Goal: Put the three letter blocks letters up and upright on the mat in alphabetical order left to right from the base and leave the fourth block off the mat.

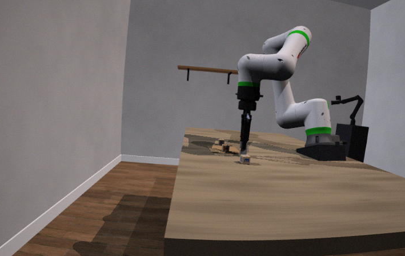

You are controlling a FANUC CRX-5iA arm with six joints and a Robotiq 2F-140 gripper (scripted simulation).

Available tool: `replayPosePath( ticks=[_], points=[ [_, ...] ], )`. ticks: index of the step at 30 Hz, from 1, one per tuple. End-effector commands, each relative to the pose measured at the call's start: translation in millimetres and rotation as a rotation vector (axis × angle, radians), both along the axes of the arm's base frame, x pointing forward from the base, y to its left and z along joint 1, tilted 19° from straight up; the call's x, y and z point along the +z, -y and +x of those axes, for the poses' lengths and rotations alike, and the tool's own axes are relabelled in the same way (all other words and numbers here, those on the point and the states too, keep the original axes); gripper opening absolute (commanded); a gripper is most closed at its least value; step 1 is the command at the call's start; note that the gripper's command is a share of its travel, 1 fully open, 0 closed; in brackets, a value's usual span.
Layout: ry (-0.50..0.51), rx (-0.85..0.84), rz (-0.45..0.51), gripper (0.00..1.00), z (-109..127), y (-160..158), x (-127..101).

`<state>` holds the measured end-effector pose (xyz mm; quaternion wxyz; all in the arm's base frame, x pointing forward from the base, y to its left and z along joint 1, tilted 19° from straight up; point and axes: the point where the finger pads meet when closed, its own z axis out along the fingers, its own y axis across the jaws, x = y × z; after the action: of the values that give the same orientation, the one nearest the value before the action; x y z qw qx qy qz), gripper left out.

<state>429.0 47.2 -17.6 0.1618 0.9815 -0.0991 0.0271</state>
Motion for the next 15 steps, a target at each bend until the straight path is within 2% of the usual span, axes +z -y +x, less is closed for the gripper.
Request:
replayPosePath(
  ticks=[1, 10, 15],
  points=[
    [0.000, 0.000, 0.000, 0.16, 0.1, -0.1, 0.0],
    [0.000, 0.000, 0.000, 0.16, 0.1, -0.2, 0.5],
    [0.000, 0.000, 0.000, 0.16, -0.3, -4.9, 14.1]
  ],
)
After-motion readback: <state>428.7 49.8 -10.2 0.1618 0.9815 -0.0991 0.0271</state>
